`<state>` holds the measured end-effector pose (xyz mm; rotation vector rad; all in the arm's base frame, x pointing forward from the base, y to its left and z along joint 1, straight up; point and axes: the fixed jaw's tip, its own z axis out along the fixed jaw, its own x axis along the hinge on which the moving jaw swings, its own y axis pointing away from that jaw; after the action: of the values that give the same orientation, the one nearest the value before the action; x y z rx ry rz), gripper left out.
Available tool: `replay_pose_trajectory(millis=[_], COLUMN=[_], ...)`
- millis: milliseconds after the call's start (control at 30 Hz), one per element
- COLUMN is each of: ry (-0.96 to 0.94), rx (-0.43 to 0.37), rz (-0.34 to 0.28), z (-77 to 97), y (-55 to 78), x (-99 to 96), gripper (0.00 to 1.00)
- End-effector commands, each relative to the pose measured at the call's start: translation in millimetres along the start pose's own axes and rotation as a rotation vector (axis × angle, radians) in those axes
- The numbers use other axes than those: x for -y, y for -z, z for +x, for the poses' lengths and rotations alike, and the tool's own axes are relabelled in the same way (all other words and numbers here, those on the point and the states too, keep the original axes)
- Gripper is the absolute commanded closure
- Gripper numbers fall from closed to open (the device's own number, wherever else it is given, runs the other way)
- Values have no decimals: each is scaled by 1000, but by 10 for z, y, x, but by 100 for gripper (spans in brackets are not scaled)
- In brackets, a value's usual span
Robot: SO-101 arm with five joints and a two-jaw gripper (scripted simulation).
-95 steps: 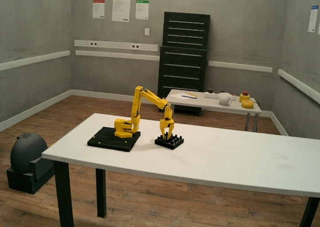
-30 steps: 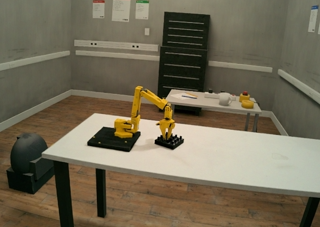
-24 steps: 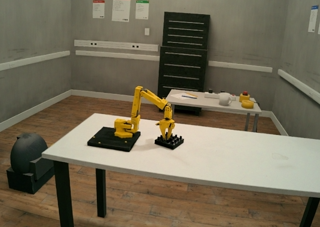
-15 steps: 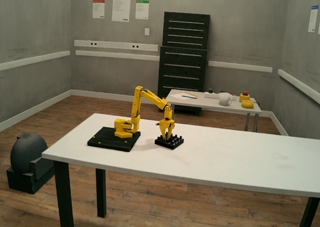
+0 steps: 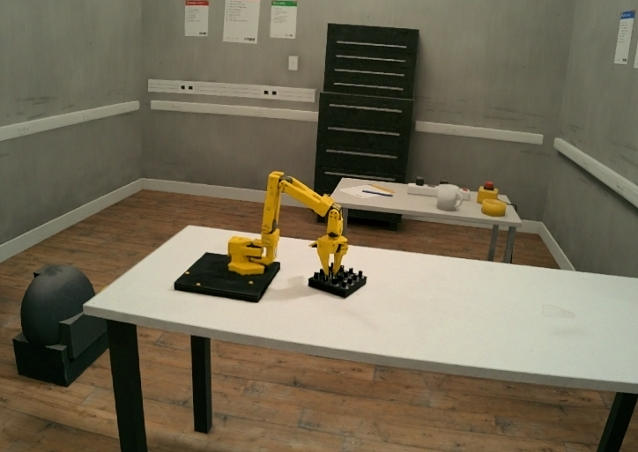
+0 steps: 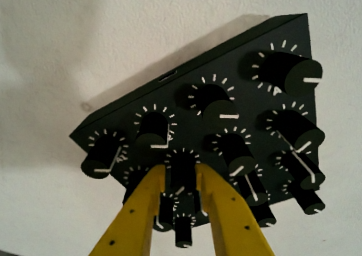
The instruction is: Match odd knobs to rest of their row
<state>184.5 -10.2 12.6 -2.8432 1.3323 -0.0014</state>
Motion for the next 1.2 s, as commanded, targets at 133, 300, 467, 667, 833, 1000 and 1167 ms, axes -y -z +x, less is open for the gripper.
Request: replay_pose_trajectory(millis=[133,300,467,667,833,1000,1167], ry=[4,4,4,4,4,4,4], rx=[-2,-2,-2,-2,-2,-2,-2], rz=[1,1,1,1,1,1,1], z=[8,7,5,1,-1,-1,-3], y=[130,208,249,308,328,330,331], x=[-5,-6,-8,-12,-14,-14,-17], gripper=[92,92,92,92,92,92,92])
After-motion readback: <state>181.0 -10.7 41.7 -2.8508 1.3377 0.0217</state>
